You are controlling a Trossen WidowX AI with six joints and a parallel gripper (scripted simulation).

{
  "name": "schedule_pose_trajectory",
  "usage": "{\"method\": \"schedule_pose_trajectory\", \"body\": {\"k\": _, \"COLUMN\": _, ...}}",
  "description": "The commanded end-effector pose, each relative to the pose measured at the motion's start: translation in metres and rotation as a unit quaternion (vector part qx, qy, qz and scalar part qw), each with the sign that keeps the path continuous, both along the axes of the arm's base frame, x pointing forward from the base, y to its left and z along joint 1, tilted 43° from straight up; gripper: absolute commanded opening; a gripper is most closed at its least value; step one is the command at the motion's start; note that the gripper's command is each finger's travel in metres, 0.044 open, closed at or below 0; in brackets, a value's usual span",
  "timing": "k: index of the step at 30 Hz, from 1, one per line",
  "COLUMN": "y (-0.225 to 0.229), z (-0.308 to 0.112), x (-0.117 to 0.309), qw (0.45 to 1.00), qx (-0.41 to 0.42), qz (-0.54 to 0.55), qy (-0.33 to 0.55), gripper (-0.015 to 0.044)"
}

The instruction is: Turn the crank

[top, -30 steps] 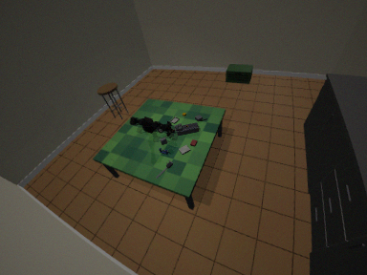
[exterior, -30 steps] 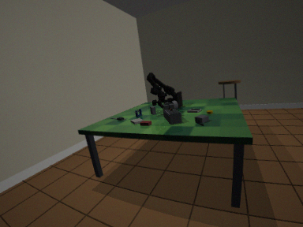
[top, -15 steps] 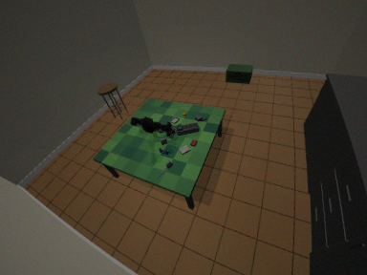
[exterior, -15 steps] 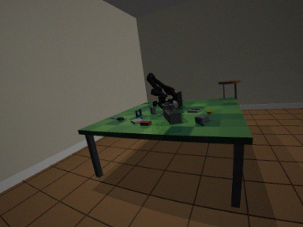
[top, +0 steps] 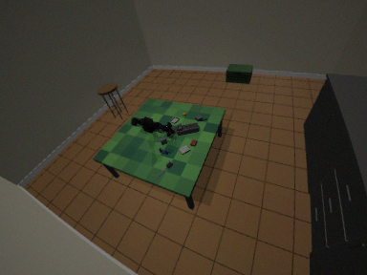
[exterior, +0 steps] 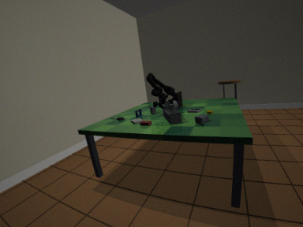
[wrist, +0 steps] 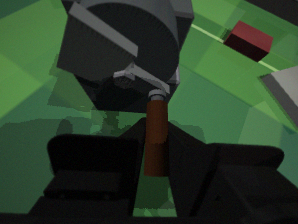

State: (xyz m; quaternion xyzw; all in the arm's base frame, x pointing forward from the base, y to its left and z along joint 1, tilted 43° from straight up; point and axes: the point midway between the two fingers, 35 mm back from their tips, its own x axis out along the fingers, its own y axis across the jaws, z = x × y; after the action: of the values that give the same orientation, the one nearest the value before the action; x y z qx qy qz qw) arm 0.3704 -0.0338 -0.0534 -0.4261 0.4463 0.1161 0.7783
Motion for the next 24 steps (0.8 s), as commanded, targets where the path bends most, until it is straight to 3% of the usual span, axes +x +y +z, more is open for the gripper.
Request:
{"method": "schedule_pose_trajectory", "body": {"k": 1, "y": -0.0022, "z": -0.0089, "x": -0.003, "qw": 1.0, "qx": 0.0, "qz": -0.002, "qy": 0.008, "gripper": 0.0}}
{"method": "schedule_pose_trajectory", "body": {"k": 24, "y": -0.0013, "z": -0.0148, "x": -0.0062, "qw": 1.0, "qx": 0.0, "qz": -0.002, "qy": 0.008, "gripper": 0.0}}
